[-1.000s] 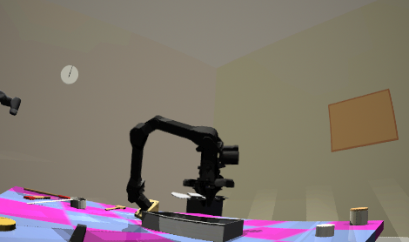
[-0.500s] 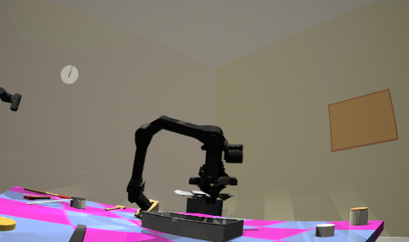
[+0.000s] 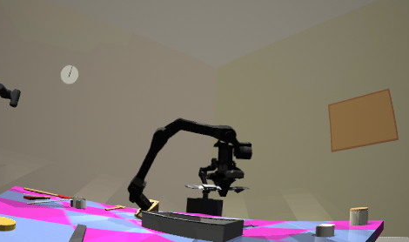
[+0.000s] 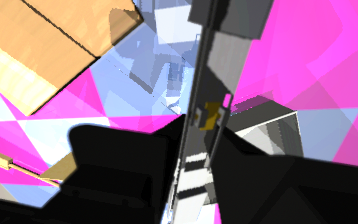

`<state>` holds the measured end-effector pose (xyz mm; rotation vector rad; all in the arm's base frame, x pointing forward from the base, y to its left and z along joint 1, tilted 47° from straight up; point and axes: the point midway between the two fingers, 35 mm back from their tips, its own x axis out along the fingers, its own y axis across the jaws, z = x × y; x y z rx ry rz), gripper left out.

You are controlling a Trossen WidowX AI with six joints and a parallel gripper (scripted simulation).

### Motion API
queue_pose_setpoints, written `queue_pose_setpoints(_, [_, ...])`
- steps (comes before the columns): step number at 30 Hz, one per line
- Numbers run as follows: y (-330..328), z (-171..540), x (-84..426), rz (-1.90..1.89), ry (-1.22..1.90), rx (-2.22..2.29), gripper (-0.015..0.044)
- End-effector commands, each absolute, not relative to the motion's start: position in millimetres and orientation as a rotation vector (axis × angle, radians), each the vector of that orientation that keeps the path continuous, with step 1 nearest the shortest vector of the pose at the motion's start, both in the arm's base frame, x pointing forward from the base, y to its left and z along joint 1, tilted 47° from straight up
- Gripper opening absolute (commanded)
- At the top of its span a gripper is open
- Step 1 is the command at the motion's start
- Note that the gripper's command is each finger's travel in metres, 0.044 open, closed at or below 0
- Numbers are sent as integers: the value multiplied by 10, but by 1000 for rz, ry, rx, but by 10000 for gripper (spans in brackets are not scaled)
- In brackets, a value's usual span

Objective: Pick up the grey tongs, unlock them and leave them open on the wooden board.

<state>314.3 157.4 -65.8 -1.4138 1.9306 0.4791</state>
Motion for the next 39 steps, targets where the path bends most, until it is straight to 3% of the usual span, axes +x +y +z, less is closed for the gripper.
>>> queue_pose_setpoints(1, [1814,-765,3031,398,1929,-1362,-150])
queue_pose_setpoints(19, [2357,-1045,2639,176,1917,-1224,-150])
queue_pose_setpoints(39, [3170,-1445,1443,-211,1828,-919,-150])
